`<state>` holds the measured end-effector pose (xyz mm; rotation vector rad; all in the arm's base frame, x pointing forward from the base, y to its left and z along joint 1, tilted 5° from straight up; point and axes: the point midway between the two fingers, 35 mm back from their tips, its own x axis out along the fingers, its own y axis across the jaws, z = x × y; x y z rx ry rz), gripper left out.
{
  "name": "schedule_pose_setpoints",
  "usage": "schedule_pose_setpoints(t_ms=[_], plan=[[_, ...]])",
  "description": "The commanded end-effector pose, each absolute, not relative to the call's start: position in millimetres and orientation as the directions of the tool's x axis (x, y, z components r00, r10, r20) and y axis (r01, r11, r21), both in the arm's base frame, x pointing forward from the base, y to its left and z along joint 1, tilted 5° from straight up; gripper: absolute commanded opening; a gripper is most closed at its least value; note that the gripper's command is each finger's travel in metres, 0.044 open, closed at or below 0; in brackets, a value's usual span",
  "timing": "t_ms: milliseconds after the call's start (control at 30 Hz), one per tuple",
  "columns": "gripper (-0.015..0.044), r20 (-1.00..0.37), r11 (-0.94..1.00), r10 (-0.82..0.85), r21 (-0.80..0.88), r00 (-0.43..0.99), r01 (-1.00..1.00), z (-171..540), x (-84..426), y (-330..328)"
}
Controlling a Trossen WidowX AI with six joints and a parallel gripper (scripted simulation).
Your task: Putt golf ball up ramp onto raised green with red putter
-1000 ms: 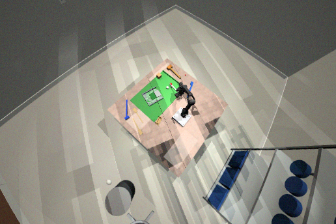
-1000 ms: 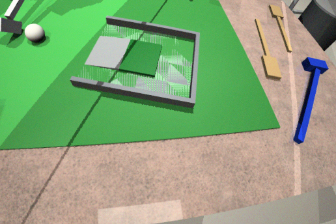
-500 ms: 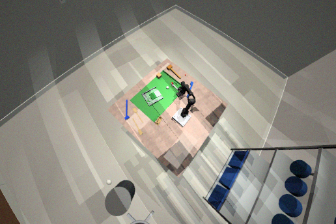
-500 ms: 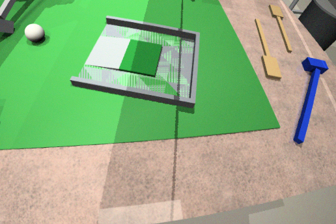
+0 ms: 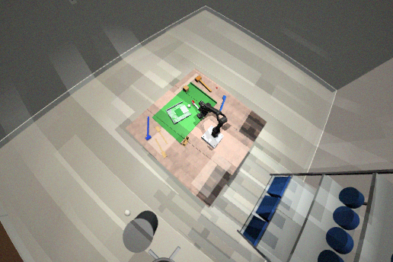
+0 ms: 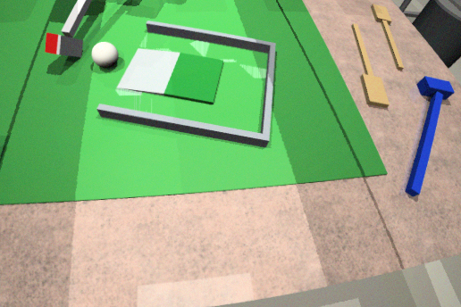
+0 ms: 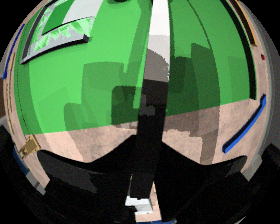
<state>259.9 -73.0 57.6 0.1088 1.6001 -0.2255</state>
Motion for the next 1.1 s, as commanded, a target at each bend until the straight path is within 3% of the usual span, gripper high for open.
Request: schedule_pose_setpoints(t_ms=[0,400,1067], plan=[[0.0,-0.997,0.971,-0.071,-0.078,-0.036,0.228,64,260,-70],[0.0,-0.997,0.971,-0.071,-0.077,-0.036,0.228,118,261,-66],[0.0,-0.996,0.972,-0.069,-0.078,-0.051,0.222,111,259,-67]])
